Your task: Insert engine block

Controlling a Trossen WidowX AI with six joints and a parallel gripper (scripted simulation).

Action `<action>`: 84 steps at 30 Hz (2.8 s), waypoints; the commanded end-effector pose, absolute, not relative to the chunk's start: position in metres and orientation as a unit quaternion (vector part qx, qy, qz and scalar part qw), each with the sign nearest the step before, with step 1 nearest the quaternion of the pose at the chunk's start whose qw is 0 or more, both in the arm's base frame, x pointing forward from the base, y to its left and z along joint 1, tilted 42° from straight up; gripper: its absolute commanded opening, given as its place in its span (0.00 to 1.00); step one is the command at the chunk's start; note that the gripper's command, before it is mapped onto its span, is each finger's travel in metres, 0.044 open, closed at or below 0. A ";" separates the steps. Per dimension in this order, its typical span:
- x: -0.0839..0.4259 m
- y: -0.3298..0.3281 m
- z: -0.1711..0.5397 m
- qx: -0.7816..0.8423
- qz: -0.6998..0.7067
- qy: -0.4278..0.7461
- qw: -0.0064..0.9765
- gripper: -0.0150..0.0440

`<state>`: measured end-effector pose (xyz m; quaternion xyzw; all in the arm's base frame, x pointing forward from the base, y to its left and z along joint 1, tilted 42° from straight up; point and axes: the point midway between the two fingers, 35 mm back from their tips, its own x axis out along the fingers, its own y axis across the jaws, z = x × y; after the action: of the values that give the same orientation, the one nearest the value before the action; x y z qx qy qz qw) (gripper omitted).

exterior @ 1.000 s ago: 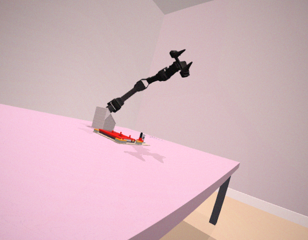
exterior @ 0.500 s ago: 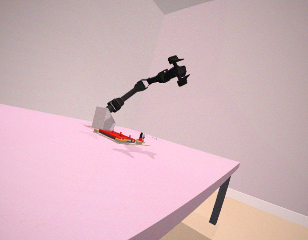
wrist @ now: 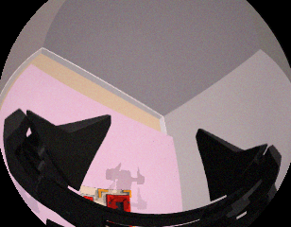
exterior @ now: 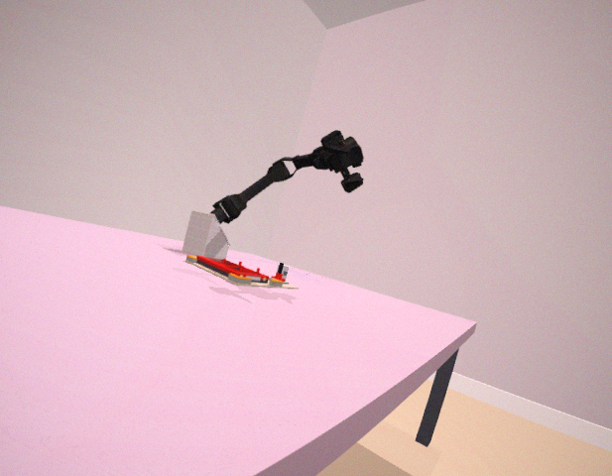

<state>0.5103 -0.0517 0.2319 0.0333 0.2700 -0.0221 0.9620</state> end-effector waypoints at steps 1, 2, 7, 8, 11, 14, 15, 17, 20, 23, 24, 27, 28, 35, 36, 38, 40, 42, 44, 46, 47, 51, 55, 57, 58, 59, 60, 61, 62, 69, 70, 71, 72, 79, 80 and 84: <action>0.499 -0.037 0.207 0.073 -0.001 0.317 0.946 1.00; 0.497 -0.034 0.202 0.083 0.003 0.328 0.941 1.00; 0.481 -0.017 0.179 0.131 0.020 0.380 0.915 1.00; 0.478 -0.014 0.174 0.140 0.023 0.390 0.910 1.00; 0.467 -0.006 0.161 0.168 0.029 0.422 0.890 1.00; 0.455 0.002 0.148 0.196 0.034 0.454 0.869 1.00; 0.451 0.005 0.145 0.205 0.035 0.464 0.861 1.00; 0.443 0.010 0.137 0.224 0.036 0.485 0.845 1.00; 0.430 0.019 0.127 0.251 0.037 0.515 0.819 1.00; 0.417 0.026 0.118 0.279 0.036 0.544 0.791 1.00; 0.412 0.029 0.115 0.287 0.035 0.554 0.781 1.00; 0.399 0.037 0.108 0.314 0.031 0.582 0.750 1.00; 0.394 0.039 0.106 0.322 0.030 0.591 0.739 1.00; 0.362 0.057 0.095 0.380 0.013 0.650 0.658 1.00; 0.357 0.060 0.093 0.388 0.010 0.658 0.646 1.00; 0.348 0.064 0.092 0.403 0.002 0.673 0.620 1.00; 0.340 0.069 0.091 0.418 -0.005 0.687 0.594 1.00; 0.331 0.074 0.090 0.432 -0.014 0.701 0.568 1.00; 0.322 0.079 0.090 0.446 -0.023 0.713 0.540 1.00; 0.314 0.084 0.090 0.458 -0.033 0.725 0.512 1.00; 0.310 0.086 0.091 0.465 -0.039 0.731 0.498 1.00; 0.308 0.095 0.096 0.473 -0.047 0.739 0.477 1.00; 0.308 0.097 0.094 0.473 -0.047 0.739 0.477 1.00; 0.306 0.112 0.077 0.474 -0.047 0.739 0.477 1.00; 0.305 0.121 0.067 0.474 -0.046 0.739 0.477 1.00; 0.303 0.126 0.061 0.474 -0.046 0.739 0.476 1.00; 0.303 0.128 0.059 0.474 -0.046 0.739 0.476 1.00; 0.303 0.128 0.059 0.474 -0.046 0.739 0.476 1.00; 0.303 0.128 0.059 0.474 -0.046 0.739 0.476 1.00; 0.300 0.137 0.047 0.474 -0.046 0.739 0.476 1.00; 0.300 0.137 0.047 0.474 -0.046 0.739 0.476 1.00; 0.300 0.137 0.047 0.474 -0.046 0.739 0.476 1.00; 0.300 0.138 0.046 0.474 -0.046 0.739 0.476 1.00; 0.300 0.145 0.038 0.474 -0.046 0.739 0.476 1.00; 0.300 0.146 0.036 0.474 -0.046 0.739 0.476 1.00; 0.299 0.150 0.031 0.474 -0.046 0.739 0.476 1.00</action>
<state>0.3029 0.1463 0.0379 0.4737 0.7358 -0.0431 0.4820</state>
